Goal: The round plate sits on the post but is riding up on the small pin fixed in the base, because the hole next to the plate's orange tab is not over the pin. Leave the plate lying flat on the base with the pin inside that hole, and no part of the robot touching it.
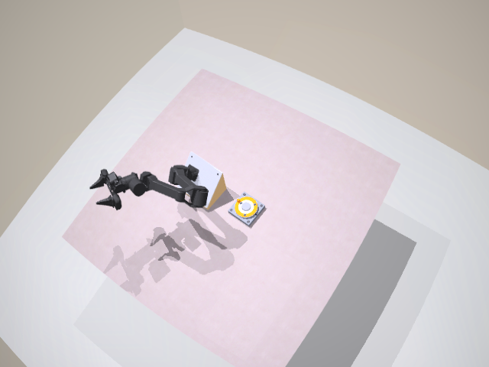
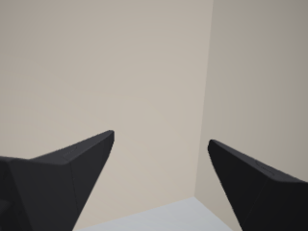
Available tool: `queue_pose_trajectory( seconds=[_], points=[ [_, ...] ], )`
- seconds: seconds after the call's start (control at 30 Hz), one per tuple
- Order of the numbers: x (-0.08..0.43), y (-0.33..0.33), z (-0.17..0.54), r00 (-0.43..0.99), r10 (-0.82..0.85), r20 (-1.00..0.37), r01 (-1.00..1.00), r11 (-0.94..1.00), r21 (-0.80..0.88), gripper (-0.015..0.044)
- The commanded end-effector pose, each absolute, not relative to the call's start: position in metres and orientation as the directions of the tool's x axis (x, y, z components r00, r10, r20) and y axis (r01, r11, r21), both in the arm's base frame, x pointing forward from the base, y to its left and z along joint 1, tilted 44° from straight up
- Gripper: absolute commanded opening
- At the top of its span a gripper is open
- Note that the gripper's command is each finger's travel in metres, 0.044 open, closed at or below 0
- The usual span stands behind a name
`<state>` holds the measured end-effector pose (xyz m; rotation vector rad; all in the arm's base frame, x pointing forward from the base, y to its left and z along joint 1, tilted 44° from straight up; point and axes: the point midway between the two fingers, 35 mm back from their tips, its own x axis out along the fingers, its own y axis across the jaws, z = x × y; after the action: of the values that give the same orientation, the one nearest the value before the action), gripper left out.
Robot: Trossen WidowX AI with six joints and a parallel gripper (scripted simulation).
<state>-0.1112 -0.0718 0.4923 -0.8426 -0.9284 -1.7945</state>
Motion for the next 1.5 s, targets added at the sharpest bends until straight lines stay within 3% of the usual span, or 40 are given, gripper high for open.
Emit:
queue_pose_trajectory(
  seconds=[0.0, 0.47, 0.87, 1.03, 1.47],
  points=[
    [-0.112, -0.073, 0.492, -0.348, -0.412, 0.842, 0.926, -0.29, 0.241, 0.0374],
    [-0.138, -0.176, 0.467, -0.379, -0.655, 0.654, 0.842, 0.05, 0.538, 0.0006],
    [-0.084, -0.27, 0.423, -0.199, -0.883, 0.425, 0.741, 0.148, 0.655, 0.0],
    [-0.026, -0.308, 0.389, -0.032, -0.967, 0.252, 0.656, 0.17, 0.735, 0.0],
    [0.116, -0.333, 0.313, 0.306, -0.947, -0.094, 0.701, 0.158, 0.695, 0.0]
  ],
)
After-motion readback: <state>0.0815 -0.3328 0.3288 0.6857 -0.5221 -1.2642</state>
